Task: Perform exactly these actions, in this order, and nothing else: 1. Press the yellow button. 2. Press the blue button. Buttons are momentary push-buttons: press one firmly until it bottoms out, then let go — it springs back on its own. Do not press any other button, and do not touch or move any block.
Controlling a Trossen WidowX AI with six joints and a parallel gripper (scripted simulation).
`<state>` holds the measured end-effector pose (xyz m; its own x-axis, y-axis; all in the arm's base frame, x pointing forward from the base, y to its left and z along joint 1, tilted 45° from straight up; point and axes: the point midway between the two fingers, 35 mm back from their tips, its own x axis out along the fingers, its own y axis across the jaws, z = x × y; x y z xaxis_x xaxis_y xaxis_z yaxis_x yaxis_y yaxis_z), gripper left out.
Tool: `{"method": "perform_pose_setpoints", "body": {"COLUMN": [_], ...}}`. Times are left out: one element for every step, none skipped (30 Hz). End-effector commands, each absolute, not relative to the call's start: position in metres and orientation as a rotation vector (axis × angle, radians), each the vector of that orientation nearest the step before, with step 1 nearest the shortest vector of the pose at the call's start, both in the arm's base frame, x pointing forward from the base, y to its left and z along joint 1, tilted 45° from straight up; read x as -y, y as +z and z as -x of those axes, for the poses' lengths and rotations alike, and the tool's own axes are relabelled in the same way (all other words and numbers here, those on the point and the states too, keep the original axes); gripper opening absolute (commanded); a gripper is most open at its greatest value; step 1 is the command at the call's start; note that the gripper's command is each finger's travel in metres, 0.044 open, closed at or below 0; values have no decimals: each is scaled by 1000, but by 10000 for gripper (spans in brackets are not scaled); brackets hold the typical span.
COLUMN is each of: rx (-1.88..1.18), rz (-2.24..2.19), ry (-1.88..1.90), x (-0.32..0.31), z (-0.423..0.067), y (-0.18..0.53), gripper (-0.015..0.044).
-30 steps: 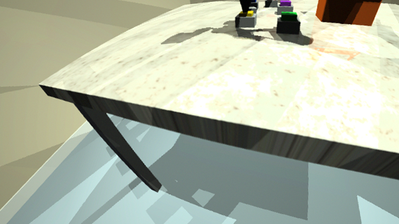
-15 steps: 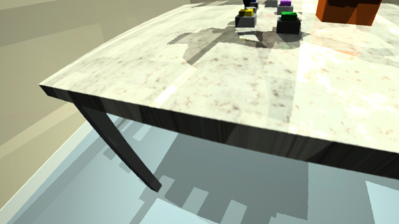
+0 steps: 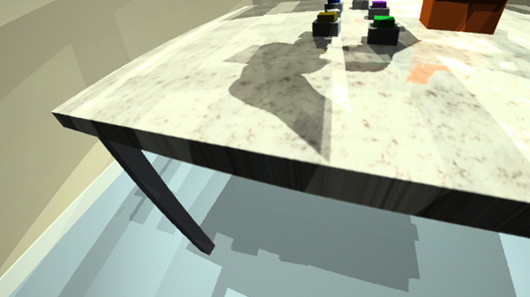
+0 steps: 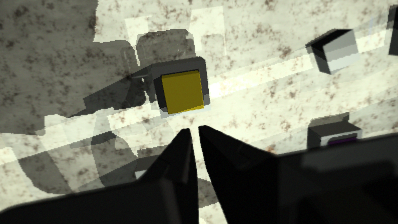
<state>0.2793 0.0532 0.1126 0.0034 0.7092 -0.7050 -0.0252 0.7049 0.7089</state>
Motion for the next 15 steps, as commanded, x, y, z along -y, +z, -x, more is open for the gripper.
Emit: {"method": "perform_pose_setpoints", "body": {"rx": [-1478,-1479,-1479,-1481,-1483,-1485,-1487,-1488,-1488,-1489,-1489,-1488,-1487,-1486,-1485], "rz": [-586,-582,-577,-571,-564,-559,-554,-552,-553,-554,-556,-558,-561,-564,-567], "ry": [629,623,616,608,599,593,588,586,587,588,591,594,598,603,608], "x": [-43,-36,-27,-16,-4,8,17,25,33,43,55,66,77,88,99], "z": [-282,-286,-291,-296,-300,-304,-306,-308,-310,-312,-314,-315,-315,-314,-313], "y": [108,102,95,85,74,64,55,48,41,32,21,10,-1,-13,-25], "gripper": [20,20,20,20,20,20,20,20,20,20,20,20,20,20,20]}}
